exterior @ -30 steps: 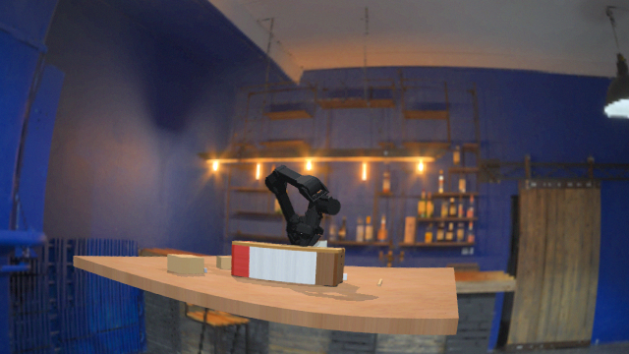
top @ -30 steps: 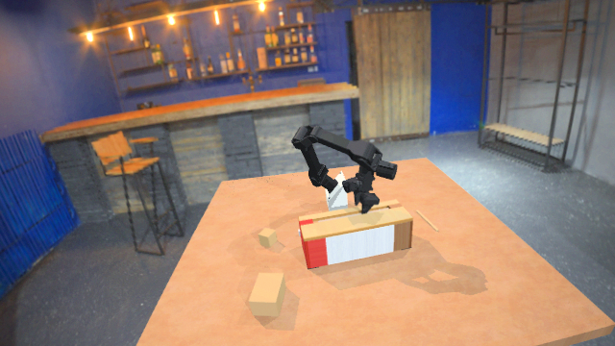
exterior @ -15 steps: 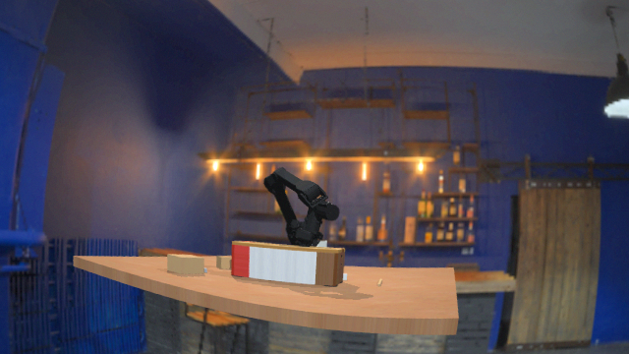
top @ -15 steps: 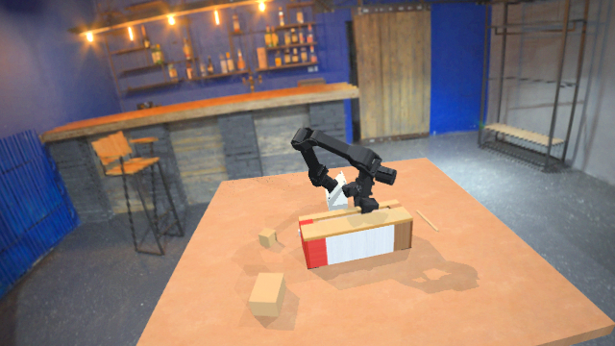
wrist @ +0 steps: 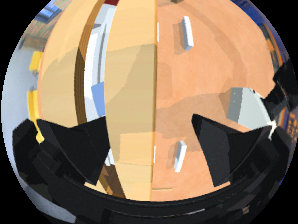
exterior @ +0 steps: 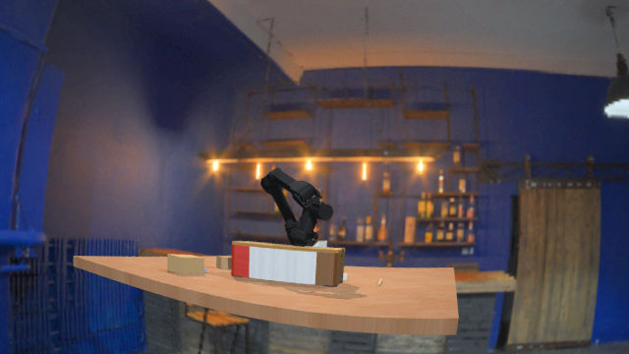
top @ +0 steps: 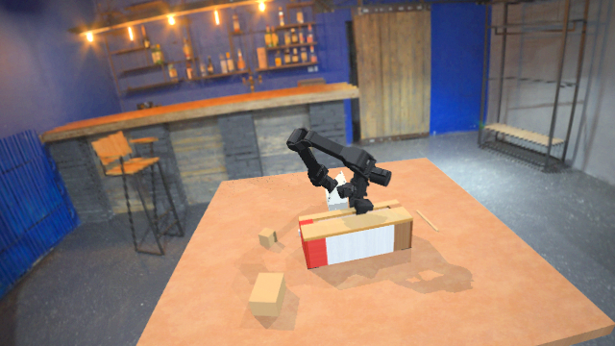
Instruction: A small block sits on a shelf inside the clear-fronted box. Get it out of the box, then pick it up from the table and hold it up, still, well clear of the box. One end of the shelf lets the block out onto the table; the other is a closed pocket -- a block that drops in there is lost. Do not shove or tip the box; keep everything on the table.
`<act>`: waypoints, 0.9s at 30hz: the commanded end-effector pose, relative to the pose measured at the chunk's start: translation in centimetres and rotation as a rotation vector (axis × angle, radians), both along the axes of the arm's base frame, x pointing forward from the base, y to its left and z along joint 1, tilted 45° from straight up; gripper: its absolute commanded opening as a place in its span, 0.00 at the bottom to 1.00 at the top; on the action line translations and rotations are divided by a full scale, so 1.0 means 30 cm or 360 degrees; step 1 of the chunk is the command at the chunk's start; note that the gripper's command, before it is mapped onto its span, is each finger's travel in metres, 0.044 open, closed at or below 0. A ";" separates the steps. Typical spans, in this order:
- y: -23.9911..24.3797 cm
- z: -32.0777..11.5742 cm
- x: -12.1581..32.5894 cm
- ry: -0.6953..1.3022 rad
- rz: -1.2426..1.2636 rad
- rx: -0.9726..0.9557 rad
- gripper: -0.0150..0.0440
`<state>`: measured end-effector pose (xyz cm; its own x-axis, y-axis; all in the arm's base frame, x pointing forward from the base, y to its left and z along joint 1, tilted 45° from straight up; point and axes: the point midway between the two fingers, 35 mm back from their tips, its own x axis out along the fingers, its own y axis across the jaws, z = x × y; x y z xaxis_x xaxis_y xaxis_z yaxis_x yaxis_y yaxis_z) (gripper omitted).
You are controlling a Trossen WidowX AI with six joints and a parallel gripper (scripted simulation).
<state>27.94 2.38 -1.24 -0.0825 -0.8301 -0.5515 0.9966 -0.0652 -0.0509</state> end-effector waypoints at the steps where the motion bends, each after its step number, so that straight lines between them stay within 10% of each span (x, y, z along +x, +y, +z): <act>1: -0.020 0.021 0.002 -0.0005 0.0005 -0.0001 0.93; 27: -0.034 0.034 0.010 -0.0005 0.0005 -0.0002 0.93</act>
<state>28.17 1.65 -0.60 -0.0821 -0.8302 -0.5514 0.9966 -0.0654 -0.0498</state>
